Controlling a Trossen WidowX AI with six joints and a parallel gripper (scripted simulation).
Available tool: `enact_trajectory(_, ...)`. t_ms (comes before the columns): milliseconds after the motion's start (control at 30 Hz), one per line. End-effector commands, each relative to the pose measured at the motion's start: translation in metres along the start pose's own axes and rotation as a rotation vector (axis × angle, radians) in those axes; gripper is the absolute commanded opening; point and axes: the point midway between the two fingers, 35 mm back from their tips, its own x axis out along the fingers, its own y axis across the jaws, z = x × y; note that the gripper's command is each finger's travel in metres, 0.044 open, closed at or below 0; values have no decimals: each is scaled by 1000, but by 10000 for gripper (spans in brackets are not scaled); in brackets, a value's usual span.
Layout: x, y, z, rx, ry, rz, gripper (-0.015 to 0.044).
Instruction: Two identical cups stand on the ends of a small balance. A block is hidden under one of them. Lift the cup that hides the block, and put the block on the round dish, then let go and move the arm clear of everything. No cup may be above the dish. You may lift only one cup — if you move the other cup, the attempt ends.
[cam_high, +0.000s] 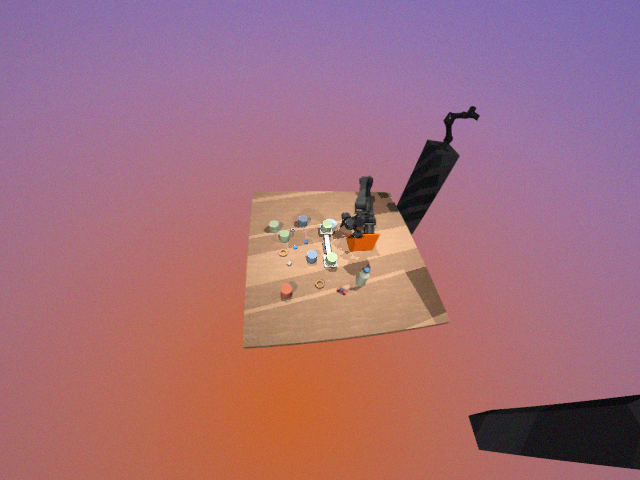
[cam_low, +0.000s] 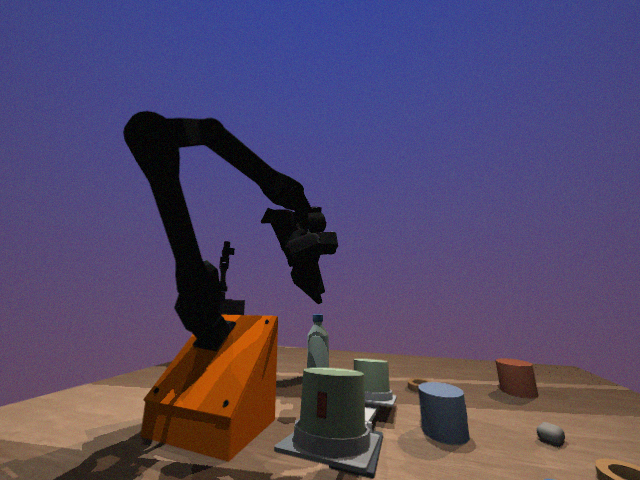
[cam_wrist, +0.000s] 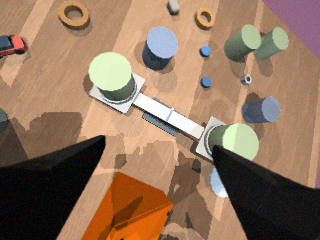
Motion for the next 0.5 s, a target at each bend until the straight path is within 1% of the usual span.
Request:
enact_trajectory(0,7,7,13,-115,48,30,440)
enact_trajectory(467,46,28,47,-545,186,154,440)
